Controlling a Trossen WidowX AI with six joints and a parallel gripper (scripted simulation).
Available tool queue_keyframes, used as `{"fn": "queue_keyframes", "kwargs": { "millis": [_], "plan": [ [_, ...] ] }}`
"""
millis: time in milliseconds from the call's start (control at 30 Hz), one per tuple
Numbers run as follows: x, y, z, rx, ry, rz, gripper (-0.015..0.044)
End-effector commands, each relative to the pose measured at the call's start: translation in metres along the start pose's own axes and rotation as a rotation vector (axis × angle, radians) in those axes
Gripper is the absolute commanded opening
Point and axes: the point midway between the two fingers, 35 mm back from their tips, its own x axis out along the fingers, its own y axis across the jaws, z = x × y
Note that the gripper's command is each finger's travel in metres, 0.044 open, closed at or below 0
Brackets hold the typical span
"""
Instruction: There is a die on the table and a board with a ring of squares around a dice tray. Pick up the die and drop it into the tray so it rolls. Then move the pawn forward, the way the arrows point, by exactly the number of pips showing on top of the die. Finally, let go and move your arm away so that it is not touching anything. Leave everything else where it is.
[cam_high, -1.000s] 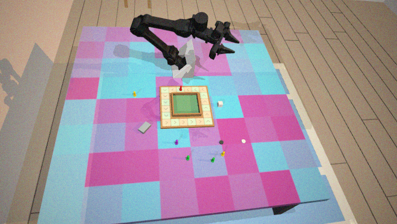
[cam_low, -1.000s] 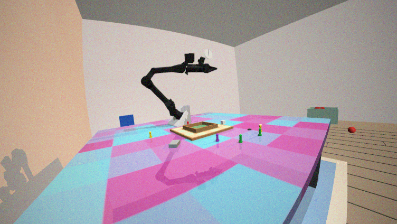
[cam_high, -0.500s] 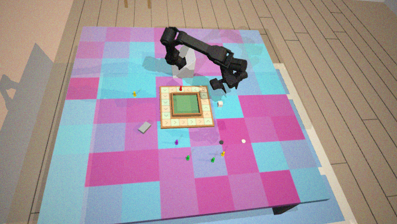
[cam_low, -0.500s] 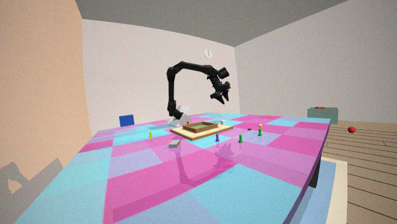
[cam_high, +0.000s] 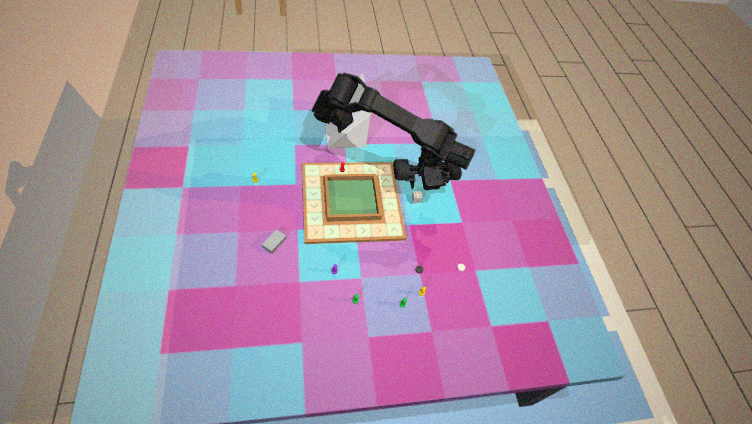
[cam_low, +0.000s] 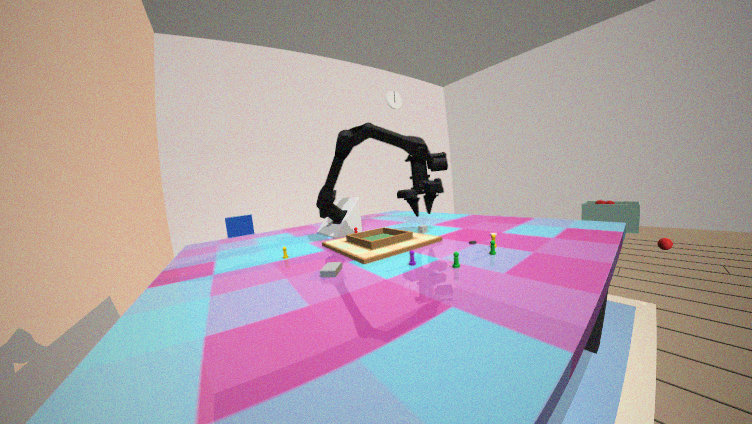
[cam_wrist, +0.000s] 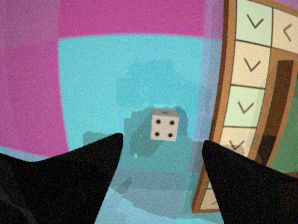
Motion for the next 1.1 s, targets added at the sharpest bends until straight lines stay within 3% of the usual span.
{"fn": "queue_keyframes", "kwargs": {
  "millis": [0,1067],
  "plan": [
    [0.009,-0.003,-0.004,-0.008,0.008,-0.017,0.0275],
    [0.056,-0.004,-0.005,-0.007,0.007,-0.019,0.0275]
  ]
}}
